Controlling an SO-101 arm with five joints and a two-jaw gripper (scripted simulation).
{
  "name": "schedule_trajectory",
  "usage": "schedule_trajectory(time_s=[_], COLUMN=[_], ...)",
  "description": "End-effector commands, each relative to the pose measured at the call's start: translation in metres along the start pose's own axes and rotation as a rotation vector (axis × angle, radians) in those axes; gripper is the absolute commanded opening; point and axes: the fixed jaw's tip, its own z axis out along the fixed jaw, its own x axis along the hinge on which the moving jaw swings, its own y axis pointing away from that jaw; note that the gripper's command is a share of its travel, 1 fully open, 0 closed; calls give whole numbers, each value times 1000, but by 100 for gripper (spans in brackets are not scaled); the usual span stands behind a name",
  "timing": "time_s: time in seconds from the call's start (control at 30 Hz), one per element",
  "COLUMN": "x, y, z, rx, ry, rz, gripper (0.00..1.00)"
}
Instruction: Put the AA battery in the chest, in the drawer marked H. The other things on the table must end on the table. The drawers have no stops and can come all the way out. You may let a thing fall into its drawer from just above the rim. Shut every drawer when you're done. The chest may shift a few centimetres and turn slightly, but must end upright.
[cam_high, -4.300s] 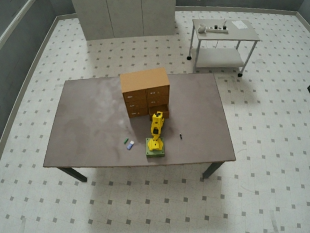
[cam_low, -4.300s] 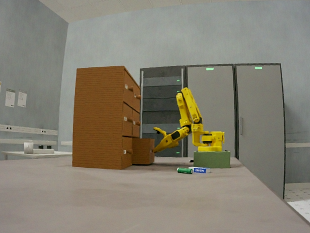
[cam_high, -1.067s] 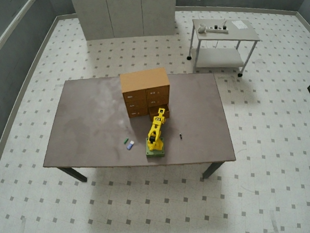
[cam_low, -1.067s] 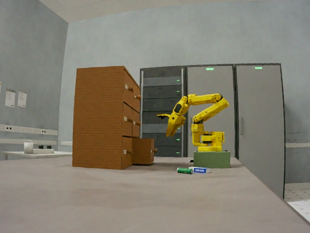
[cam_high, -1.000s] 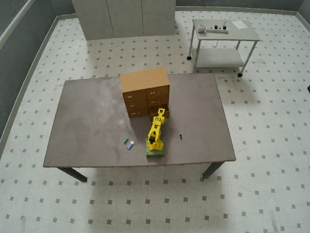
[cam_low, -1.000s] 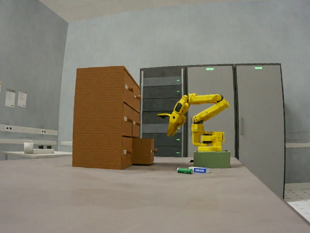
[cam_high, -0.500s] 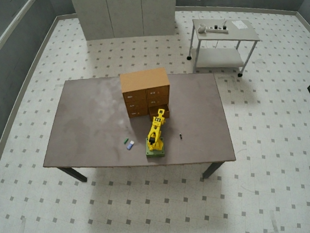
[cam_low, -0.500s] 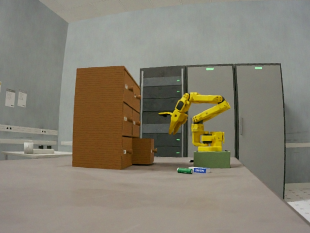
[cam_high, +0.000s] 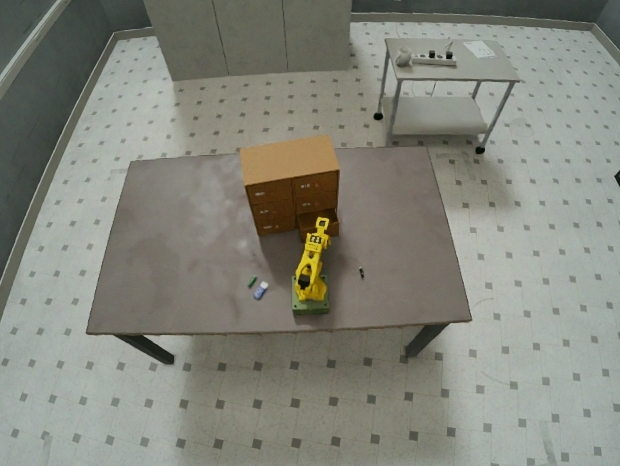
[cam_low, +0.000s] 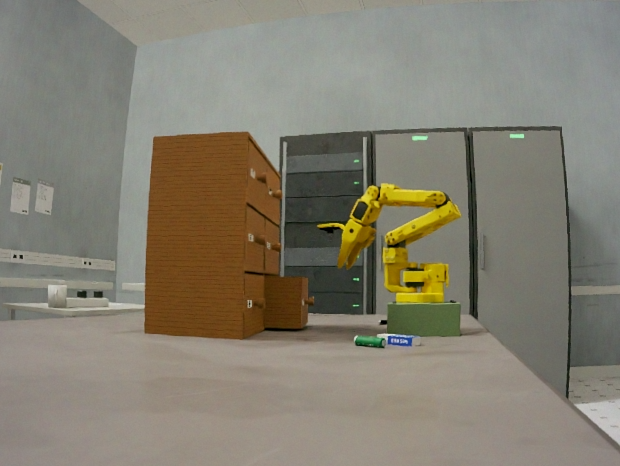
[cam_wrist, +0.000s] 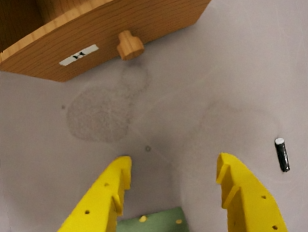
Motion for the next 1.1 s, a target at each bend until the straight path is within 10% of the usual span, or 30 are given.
schedule_trajectory(time_s=[0.0, 0.53, 1.07], x=[-19, -44, -44], y=[-2, -3, 1], z=[-23, -138, -138], rx=[7, 25, 2], ry=[-105, -535, -536], rz=[16, 25, 1], gripper=[21, 21, 21])
